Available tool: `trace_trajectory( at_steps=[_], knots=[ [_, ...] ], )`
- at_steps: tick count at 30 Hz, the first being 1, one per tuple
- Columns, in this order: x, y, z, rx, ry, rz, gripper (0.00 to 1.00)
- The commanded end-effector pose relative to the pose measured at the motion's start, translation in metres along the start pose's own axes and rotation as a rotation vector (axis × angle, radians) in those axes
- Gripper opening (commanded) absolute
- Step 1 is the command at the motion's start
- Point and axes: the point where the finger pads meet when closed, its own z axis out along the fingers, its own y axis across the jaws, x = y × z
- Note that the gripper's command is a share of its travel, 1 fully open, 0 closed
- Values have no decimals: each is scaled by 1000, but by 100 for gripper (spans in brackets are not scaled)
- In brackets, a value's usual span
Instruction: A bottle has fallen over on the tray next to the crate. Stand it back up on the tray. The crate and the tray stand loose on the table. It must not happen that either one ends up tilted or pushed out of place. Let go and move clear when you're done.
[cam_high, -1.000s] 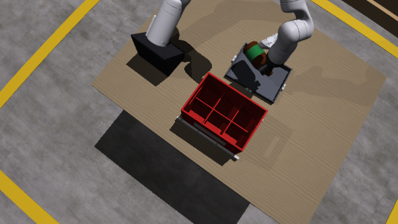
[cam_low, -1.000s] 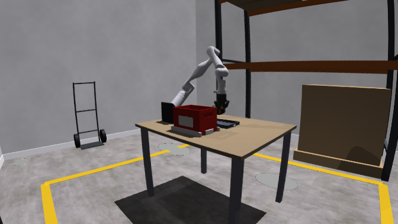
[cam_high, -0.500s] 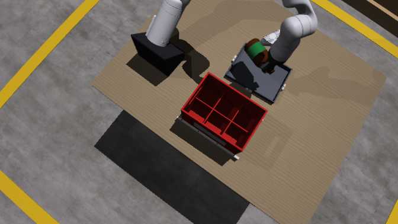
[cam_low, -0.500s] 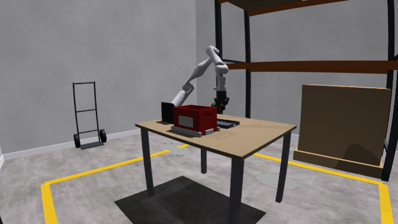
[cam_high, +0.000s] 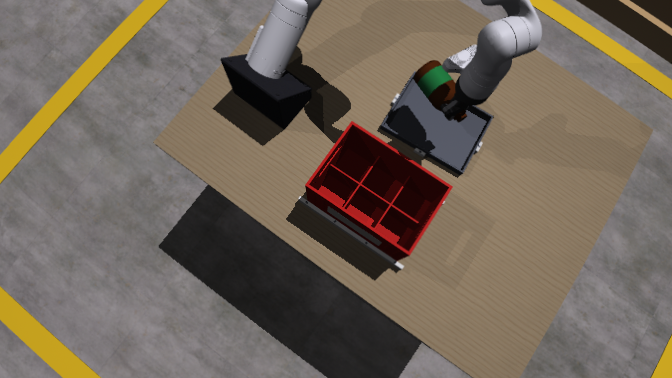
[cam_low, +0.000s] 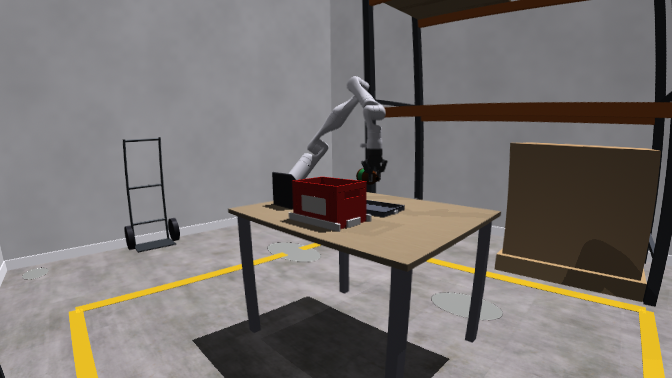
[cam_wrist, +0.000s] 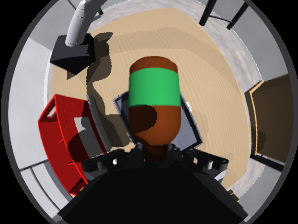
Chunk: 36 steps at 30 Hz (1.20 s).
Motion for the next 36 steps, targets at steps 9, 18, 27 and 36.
trace_trajectory(
  at_steps=[9,18,27,36],
  knots=[
    [-2,0,-16,0,-7,0,0],
    [-2,0,-23,0,-7,0,0],
    [-1,0,-30,0,-7,0,0],
    [-1,0,-34,0,-7,0,0]
  ],
)
